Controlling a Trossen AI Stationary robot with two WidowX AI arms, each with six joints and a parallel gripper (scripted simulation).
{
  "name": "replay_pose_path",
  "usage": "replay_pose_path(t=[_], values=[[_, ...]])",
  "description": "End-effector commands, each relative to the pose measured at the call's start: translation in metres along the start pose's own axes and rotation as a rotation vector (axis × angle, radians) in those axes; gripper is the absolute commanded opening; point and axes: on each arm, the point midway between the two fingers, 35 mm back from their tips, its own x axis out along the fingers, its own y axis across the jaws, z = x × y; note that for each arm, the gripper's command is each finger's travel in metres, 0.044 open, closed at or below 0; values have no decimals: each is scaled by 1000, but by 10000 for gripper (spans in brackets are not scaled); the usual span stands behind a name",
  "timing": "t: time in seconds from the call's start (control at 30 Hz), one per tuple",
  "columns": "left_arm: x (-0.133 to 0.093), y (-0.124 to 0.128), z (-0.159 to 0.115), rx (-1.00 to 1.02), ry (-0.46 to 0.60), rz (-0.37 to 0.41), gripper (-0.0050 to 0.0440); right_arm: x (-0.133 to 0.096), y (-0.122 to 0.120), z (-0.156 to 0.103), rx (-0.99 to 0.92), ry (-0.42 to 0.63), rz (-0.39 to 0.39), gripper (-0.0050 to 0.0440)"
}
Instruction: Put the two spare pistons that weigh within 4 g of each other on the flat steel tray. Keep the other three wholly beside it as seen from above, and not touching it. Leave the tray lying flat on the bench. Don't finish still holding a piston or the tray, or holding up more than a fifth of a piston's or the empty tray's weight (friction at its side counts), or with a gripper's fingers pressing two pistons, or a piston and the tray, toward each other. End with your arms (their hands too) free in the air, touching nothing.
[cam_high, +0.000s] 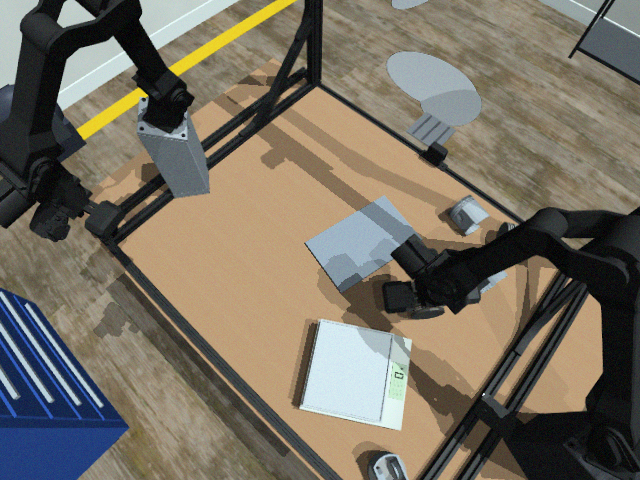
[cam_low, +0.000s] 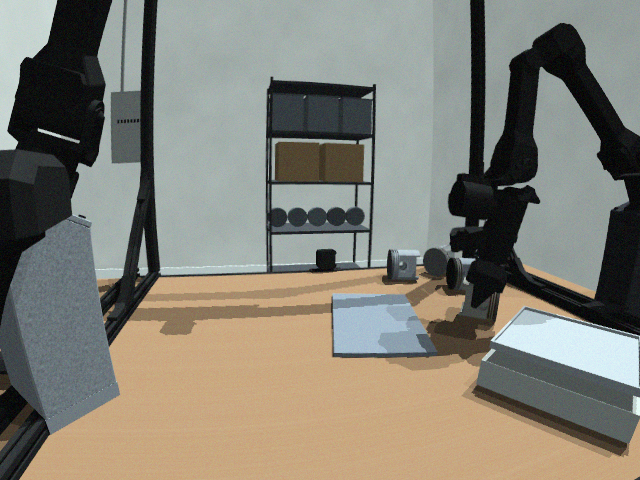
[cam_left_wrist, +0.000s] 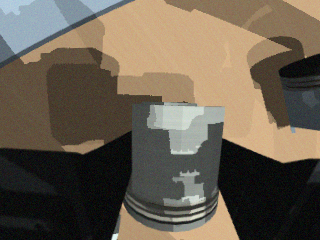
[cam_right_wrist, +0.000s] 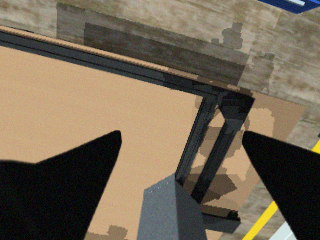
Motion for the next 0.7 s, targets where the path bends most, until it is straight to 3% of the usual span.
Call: replay_pose_path(t=[0.0,0.33,0.67], values=[[4,-1,-4,-4,12,-3,158,0,0,0,0,1,2,440],[4,-1,-4,-4,12,-3,158,0,0,0,0,1,2,440],[-11,-3,0,-4,12,-3,158,0,0,0,0,1,2,440]])
